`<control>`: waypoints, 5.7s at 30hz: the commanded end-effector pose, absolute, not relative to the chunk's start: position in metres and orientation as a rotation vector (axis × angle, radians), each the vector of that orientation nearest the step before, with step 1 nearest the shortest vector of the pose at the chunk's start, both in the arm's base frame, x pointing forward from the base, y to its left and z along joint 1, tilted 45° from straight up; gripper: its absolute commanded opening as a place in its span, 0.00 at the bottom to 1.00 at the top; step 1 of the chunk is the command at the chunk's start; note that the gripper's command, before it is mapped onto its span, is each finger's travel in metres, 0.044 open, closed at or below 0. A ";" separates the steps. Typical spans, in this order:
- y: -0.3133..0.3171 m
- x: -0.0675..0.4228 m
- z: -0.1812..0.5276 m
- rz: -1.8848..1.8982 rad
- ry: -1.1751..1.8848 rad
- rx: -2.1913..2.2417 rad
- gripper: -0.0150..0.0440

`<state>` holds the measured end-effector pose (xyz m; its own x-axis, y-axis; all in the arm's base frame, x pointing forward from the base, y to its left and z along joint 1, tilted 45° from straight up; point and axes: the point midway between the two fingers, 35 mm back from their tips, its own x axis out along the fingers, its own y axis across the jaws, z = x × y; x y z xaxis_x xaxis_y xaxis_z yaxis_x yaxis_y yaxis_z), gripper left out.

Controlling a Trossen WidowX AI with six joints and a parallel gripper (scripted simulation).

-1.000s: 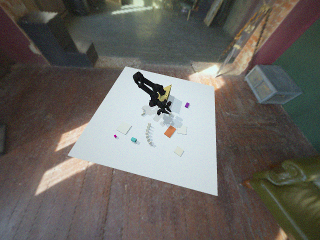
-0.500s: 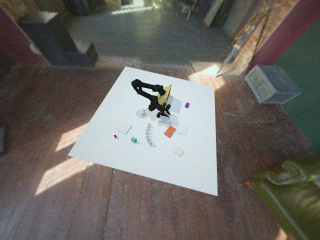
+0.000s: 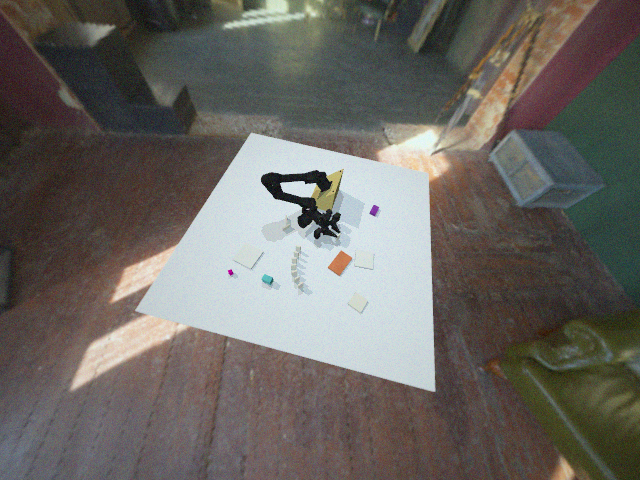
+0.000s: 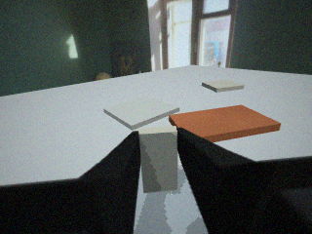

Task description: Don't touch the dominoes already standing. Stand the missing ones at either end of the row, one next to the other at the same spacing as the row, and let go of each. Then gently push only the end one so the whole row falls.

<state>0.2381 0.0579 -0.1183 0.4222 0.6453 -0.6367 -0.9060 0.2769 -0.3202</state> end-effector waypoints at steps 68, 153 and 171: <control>0.145 0.252 -0.074 0.303 1.688 -1.469 1.00; 0.149 0.297 0.012 -0.010 1.632 -1.166 0.44; 0.057 0.351 0.092 -0.532 1.456 -0.677 0.44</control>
